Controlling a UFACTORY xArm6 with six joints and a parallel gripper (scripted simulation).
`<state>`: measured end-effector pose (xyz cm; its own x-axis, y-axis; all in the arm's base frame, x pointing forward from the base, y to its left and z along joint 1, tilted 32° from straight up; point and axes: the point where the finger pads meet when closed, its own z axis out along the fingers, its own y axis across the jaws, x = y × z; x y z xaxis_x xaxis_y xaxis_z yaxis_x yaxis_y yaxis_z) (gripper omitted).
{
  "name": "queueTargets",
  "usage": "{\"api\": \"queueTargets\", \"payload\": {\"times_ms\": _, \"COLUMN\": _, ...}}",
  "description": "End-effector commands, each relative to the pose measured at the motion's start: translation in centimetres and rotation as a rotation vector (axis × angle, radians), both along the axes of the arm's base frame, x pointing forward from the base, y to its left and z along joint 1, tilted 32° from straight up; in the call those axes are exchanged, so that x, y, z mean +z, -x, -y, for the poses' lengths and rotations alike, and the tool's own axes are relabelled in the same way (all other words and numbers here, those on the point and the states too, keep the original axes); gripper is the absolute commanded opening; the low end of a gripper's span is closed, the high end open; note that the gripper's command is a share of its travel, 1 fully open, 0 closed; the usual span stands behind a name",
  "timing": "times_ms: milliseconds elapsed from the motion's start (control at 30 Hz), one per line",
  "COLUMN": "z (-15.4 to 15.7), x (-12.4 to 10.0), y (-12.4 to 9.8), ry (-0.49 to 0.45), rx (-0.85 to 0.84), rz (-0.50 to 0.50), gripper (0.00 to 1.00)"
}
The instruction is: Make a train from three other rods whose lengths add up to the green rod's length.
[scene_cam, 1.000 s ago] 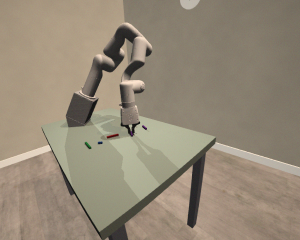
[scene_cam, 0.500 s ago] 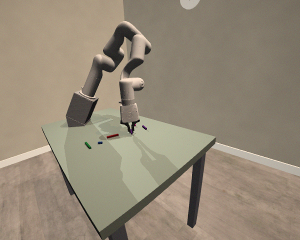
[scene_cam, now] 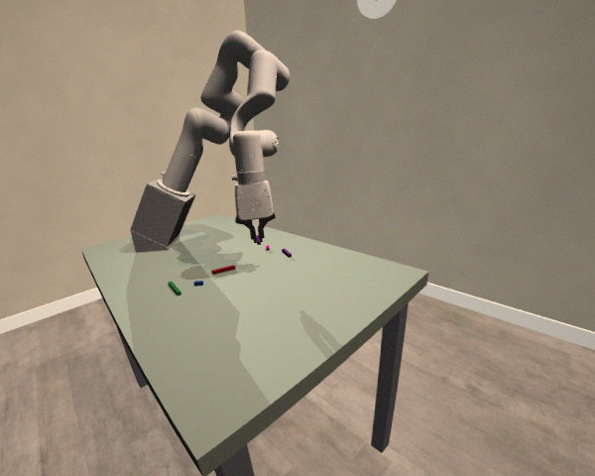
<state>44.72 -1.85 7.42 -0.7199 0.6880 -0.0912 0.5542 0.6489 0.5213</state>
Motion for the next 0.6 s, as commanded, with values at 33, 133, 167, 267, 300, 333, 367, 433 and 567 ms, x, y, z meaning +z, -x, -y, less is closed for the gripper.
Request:
{"api": "queueTargets", "payload": {"times_ms": 33, "z": 0.49, "x": 1.65, "y": 0.69, "ry": -0.002, "rx": 0.003, "rz": -0.011, "gripper": 0.04}}
{"api": "queueTargets", "payload": {"times_ms": 133, "z": 0.49, "x": 1.65, "y": 0.69, "ry": -0.002, "rx": 0.003, "rz": -0.011, "gripper": 0.04}}
{"api": "queueTargets", "payload": {"times_ms": 167, "z": 0.49, "x": 1.65, "y": 0.69, "ry": -0.002, "rx": 0.003, "rz": -0.011, "gripper": 0.04}}
{"api": "queueTargets", "payload": {"times_ms": 267, "z": 0.49, "x": 1.65, "y": 0.69, "ry": -0.002, "rx": 0.003, "rz": -0.011, "gripper": 0.04}}
{"api": "queueTargets", "payload": {"times_ms": 300, "z": 0.5, "x": 1.64, "y": 0.69, "ry": -0.001, "rx": 0.005, "rz": -0.01, "gripper": 0.04}}
{"api": "queueTargets", "payload": {"times_ms": 333, "z": 0.5, "x": 1.64, "y": 0.69, "ry": -0.001, "rx": 0.005, "rz": -0.01, "gripper": 0.04}}
{"api": "queueTargets", "payload": {"times_ms": 367, "z": 0.5, "x": 1.64, "y": 0.69, "ry": -0.001, "rx": 0.005, "rz": -0.01, "gripper": 0.04}}
{"api": "queueTargets", "payload": {"times_ms": 433, "z": 0.6, "x": 1.59, "y": 0.7, "ry": 0.003, "rx": 0.013, "rz": -0.007, "gripper": 0.04}}
{"api": "queueTargets", "payload": {"times_ms": 567, "z": 1.29, "x": 1.29, "y": 0.71, "ry": 0.033, "rx": 0.071, "rz": 0.013, "gripper": 0.04}}
